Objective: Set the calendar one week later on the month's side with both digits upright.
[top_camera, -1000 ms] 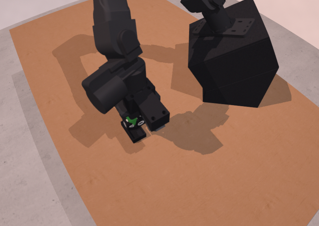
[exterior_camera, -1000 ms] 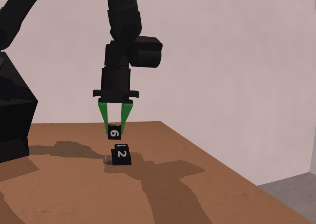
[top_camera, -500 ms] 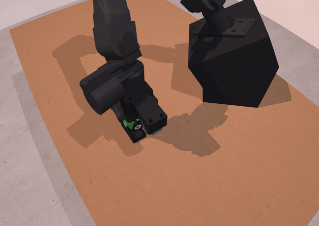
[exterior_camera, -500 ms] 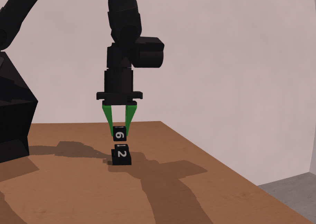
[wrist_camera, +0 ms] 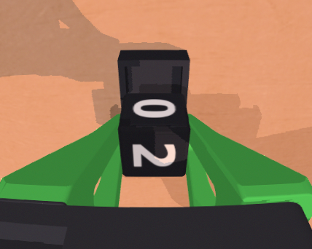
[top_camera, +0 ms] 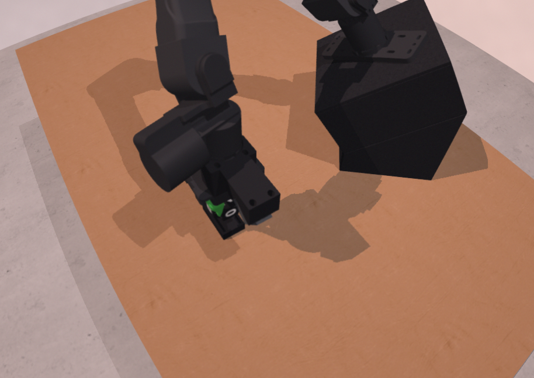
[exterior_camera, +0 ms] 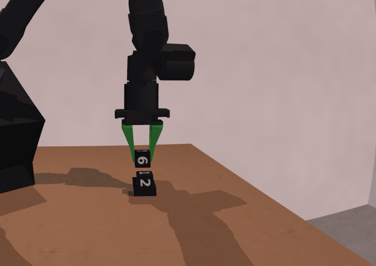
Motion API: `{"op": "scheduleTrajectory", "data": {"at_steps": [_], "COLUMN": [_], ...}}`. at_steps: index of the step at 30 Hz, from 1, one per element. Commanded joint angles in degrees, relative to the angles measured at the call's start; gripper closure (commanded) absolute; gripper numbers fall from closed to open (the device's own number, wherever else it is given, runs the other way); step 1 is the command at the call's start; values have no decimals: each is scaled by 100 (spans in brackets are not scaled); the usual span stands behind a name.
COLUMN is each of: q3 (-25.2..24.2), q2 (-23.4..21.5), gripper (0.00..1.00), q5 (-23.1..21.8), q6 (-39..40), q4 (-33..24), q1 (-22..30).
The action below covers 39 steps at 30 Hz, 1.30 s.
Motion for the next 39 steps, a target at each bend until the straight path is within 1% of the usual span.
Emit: {"op": "scheduleTrajectory", "data": {"at_steps": [1, 17, 27, 30, 39], "q3": [-85, -86, -106, -8, -75], "q2": [-65, -59, 51, 83, 214], "gripper": [74, 74, 74, 74, 74], "q5": [-80, -80, -84, -89, -108], "q6": [-38, -39, -58, -76, -135], "q4": [61, 68, 118, 161, 300], "q1": [55, 53, -14, -10, -58]}}
